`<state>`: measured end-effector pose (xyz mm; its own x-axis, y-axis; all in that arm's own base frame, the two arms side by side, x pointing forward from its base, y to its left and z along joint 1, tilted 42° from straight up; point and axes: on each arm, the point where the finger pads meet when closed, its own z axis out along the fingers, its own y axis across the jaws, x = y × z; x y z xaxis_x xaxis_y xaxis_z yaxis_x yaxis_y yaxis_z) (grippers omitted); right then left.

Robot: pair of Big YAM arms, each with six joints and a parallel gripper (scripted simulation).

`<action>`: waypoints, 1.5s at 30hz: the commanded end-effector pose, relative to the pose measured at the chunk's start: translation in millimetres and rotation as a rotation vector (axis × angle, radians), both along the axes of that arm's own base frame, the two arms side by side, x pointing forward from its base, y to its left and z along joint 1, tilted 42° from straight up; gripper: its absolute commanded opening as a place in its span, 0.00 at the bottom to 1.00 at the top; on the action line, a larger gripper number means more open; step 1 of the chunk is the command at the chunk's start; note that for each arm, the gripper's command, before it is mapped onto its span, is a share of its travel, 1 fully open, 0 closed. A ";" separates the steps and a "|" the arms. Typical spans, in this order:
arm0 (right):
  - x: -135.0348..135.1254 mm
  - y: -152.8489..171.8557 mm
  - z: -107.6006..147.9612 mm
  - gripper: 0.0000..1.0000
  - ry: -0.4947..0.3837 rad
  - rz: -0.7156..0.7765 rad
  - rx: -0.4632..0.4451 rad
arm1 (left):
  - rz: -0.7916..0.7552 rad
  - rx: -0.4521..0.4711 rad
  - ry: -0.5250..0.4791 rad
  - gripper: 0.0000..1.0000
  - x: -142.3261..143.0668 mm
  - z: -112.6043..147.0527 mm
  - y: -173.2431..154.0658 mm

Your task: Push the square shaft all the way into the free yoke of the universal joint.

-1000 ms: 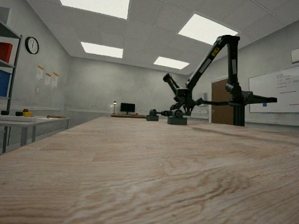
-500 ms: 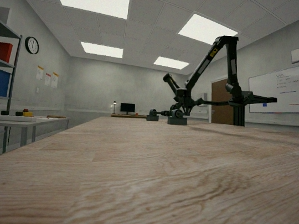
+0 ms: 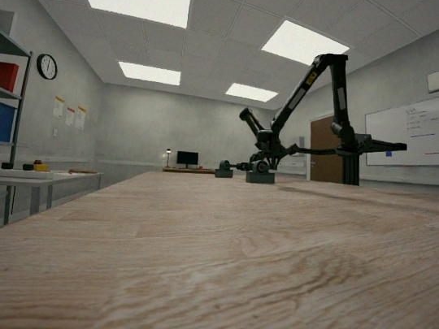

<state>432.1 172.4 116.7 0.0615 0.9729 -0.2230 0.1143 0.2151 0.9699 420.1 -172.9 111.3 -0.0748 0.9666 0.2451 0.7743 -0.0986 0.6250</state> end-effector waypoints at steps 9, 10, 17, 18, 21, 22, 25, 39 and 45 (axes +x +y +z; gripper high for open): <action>-3.2 -0.3 2.0 0.47 -0.005 0.005 -0.005 | -0.022 -0.017 0.009 0.18 5.8 -6.1 -32.0; -3.2 -0.3 2.0 0.47 -0.005 0.005 -0.005 | -0.022 -0.017 0.009 0.18 5.8 -6.2 -32.5; -3.2 -0.3 2.0 0.47 -0.005 0.005 -0.005 | -0.022 -0.017 0.009 0.18 6.0 -6.5 -33.8; -3.2 -0.3 2.0 0.47 -0.005 0.005 -0.005 | -0.022 -0.017 0.009 0.18 6.0 -6.5 -33.8; -3.2 -0.3 2.0 0.47 -0.005 0.005 -0.005 | -0.022 -0.017 0.009 0.18 5.9 -6.9 -35.3; -3.2 -0.3 2.0 0.47 -0.005 0.005 -0.005 | -0.022 -0.017 0.008 0.18 6.1 -6.9 -35.9; -3.2 -0.3 2.0 0.47 -0.005 0.005 -0.005 | -0.014 -0.016 0.000 0.18 8.8 -1.4 -15.4; -2.4 0.3 1.7 0.98 -0.003 0.004 0.000 | -0.027 -0.033 -0.023 0.47 0.2 7.6 -19.8; -14.2 -3.7 6.6 0.98 -0.001 0.007 0.017 | -0.023 -0.062 -0.053 0.47 -6.4 16.6 -26.4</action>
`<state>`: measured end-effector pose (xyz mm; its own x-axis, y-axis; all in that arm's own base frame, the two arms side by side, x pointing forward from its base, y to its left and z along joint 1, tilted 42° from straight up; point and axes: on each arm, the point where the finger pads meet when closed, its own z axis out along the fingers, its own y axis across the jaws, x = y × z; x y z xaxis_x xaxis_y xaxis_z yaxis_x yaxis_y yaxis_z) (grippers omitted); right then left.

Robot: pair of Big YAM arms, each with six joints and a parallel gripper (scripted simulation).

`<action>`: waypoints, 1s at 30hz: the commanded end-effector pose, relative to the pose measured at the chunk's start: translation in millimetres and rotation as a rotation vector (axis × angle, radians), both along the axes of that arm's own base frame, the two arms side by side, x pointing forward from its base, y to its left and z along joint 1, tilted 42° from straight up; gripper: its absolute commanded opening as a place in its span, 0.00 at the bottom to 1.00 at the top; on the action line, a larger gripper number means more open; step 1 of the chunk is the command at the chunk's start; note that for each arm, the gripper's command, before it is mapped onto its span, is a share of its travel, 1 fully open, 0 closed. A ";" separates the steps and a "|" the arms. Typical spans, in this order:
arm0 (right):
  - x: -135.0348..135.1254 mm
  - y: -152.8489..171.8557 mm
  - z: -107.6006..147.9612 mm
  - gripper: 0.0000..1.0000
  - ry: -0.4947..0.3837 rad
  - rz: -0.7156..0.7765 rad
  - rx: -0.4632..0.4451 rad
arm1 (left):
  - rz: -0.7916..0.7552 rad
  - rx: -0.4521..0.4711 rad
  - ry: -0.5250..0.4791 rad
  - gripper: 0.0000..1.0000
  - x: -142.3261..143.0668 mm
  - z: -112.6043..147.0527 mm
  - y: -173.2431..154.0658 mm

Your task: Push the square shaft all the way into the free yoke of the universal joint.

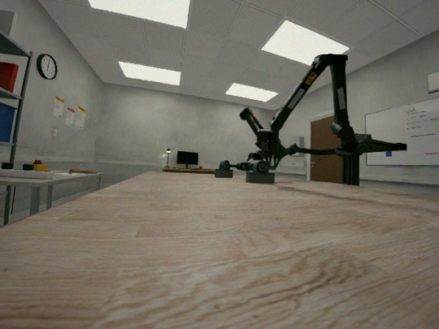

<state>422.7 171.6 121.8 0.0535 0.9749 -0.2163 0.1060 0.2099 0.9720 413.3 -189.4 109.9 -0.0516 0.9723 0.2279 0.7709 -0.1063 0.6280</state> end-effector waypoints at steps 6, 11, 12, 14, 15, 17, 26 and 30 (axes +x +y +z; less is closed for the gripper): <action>-13.8 3.1 2.1 0.98 0.021 0.012 0.000 | 0.015 -0.041 -0.044 0.47 -3.6 21.1 -4.4; -23.2 0.4 -7.1 0.98 0.029 0.005 -0.008 | 0.001 -0.051 -0.054 0.47 -10.4 37.2 -15.5; -28.2 2.4 -9.9 0.98 0.029 0.011 -0.008 | 0.001 -0.051 -0.053 0.47 -11.0 37.9 -15.7; -39.1 2.8 -2.8 0.98 0.015 0.011 0.004 | 0.024 -0.044 -0.052 0.64 -2.2 46.7 -4.9; -46.6 3.0 -0.5 0.98 0.016 0.011 0.003 | 0.017 -0.050 -0.055 0.64 -4.7 54.2 -12.3; -59.7 3.1 0.3 0.98 0.015 0.011 0.003 | 0.002 -0.051 -0.054 0.64 -12.1 69.9 -21.3; -49.9 1.2 -0.6 0.98 0.007 -0.020 -0.007 | 0.025 0.010 0.014 0.64 -26.3 43.3 -4.3; -51.0 7.7 3.8 0.98 -0.003 -0.006 0.001 | 0.025 0.010 0.015 0.64 -25.1 42.1 -4.6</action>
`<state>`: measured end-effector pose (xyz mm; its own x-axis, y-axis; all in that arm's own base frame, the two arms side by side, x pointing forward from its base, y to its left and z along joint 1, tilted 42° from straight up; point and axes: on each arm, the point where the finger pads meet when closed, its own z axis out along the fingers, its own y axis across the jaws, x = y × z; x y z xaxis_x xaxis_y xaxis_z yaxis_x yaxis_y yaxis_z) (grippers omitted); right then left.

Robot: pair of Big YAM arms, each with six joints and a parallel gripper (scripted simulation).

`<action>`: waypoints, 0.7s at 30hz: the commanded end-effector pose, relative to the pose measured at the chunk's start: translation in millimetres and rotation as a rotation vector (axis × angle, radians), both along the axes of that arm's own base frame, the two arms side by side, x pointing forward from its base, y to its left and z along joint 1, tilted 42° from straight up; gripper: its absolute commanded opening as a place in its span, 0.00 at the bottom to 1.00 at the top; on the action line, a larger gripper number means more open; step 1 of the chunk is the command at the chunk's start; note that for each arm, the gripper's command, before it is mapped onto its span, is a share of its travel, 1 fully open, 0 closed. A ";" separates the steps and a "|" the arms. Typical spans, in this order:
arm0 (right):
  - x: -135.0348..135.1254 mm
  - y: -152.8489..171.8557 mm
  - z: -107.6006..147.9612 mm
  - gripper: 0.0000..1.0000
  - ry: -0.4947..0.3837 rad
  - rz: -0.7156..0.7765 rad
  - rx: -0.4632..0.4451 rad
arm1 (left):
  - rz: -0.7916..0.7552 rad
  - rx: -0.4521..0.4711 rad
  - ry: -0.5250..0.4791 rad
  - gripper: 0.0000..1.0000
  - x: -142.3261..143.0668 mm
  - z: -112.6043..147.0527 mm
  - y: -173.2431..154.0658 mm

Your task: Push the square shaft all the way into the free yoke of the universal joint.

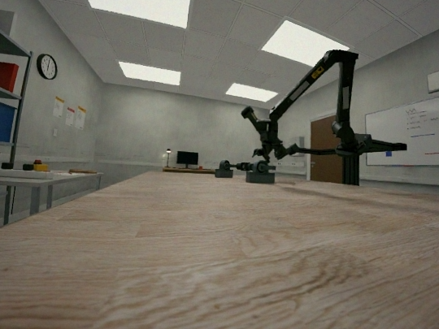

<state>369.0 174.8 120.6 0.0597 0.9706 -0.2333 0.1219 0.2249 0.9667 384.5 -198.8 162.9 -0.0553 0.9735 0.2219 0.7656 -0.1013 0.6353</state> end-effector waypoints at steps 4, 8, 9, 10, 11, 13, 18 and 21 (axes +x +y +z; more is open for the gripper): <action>1.0 7.6 5.0 1.00 -0.002 0.020 -0.043 | 0.012 -0.029 -0.010 0.64 -8.8 -10.3 -10.3; 1.4 16.0 10.5 1.00 0.015 0.065 -0.216 | 0.003 -0.130 -0.104 0.64 -27.7 -0.4 -36.3; 1.4 16.0 10.5 1.00 0.015 0.065 -0.216 | 0.003 -0.130 -0.104 0.64 -27.7 -0.4 -36.3; 1.4 16.0 10.5 1.00 0.015 0.065 -0.216 | 0.003 -0.130 -0.104 0.64 -27.7 -0.4 -36.3; 3.9 14.9 11.9 1.00 0.023 0.071 -0.278 | -0.005 -0.161 -0.132 0.64 -35.6 0.9 -45.5; 1.9 28.5 15.8 1.00 0.032 0.129 -0.400 | -0.035 -0.228 -0.193 0.64 -56.5 4.2 -65.7; 5.4 38.1 23.5 1.00 0.048 0.195 -0.615 | -0.080 -0.347 -0.275 0.64 -92.0 9.6 -92.3; 1.9 51.8 28.2 1.00 0.044 0.255 -0.738 | -0.101 -0.420 -0.311 0.64 -112.0 12.6 -103.9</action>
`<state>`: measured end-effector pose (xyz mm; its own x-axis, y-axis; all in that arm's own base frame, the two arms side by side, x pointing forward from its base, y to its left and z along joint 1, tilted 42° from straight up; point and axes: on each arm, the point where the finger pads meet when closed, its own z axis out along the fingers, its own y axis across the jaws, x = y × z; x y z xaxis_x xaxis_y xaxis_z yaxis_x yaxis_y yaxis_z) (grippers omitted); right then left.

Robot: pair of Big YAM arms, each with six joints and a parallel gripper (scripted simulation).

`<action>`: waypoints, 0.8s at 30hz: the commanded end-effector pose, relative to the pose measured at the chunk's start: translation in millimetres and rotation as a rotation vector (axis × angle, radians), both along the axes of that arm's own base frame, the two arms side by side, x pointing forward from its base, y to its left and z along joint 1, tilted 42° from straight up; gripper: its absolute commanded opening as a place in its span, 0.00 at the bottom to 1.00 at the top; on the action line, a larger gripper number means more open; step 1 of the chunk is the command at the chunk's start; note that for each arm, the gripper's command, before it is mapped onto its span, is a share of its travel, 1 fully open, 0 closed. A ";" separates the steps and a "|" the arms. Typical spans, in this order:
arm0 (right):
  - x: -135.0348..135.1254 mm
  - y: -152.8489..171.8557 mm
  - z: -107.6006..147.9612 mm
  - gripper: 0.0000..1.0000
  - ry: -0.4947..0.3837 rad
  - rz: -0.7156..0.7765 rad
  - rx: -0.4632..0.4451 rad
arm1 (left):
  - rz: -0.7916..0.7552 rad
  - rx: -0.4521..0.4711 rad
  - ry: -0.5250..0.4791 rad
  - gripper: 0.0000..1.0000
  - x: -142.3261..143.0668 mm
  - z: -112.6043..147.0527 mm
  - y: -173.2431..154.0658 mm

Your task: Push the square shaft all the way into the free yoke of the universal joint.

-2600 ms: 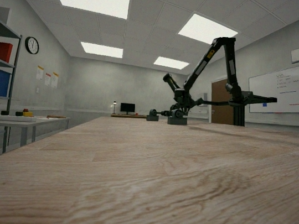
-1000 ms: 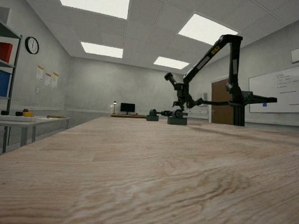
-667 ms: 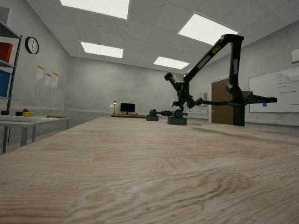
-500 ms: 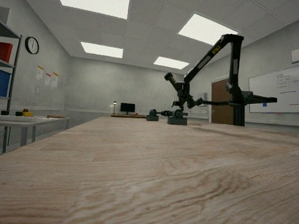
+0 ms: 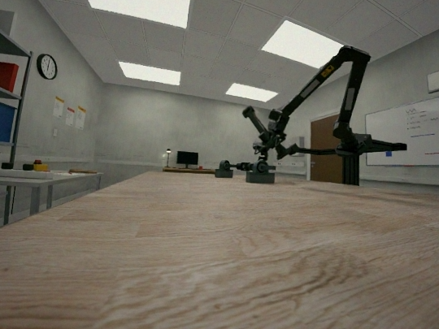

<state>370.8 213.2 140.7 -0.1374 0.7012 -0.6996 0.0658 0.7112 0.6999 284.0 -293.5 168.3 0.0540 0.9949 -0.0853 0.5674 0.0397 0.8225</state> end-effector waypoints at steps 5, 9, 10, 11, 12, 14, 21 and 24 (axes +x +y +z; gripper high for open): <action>3.1 16.9 14.1 1.00 -0.006 0.108 -0.353 | -0.015 -0.218 -0.074 0.64 -38.3 10.9 -21.6; 7.5 13.6 17.7 1.00 -0.002 0.142 -0.513 | -0.042 -0.317 -0.096 0.64 -62.3 14.1 -30.1; 7.9 14.1 19.0 1.00 -0.002 0.158 -0.564 | -0.051 -0.351 -0.101 0.64 -70.6 15.2 -32.3; 8.2 14.4 20.1 1.00 -0.002 0.172 -0.607 | -0.061 -0.380 -0.106 0.64 -78.2 16.1 -34.0; 8.5 14.4 21.2 1.00 -0.002 0.187 -0.653 | -0.069 -0.410 -0.109 0.64 -85.5 17.0 -35.5; 9.6 12.0 23.3 1.00 0.000 0.209 -0.735 | -0.086 -0.467 -0.114 0.64 -99.7 18.6 -37.7; 12.7 0.3 29.8 1.00 0.004 0.288 -1.028 | -0.139 -0.668 -0.105 0.64 -146.1 23.2 -38.8; 13.1 -1.8 29.6 1.00 0.006 0.304 -1.085 | -0.146 -0.686 -0.098 0.64 -153.1 18.8 -39.2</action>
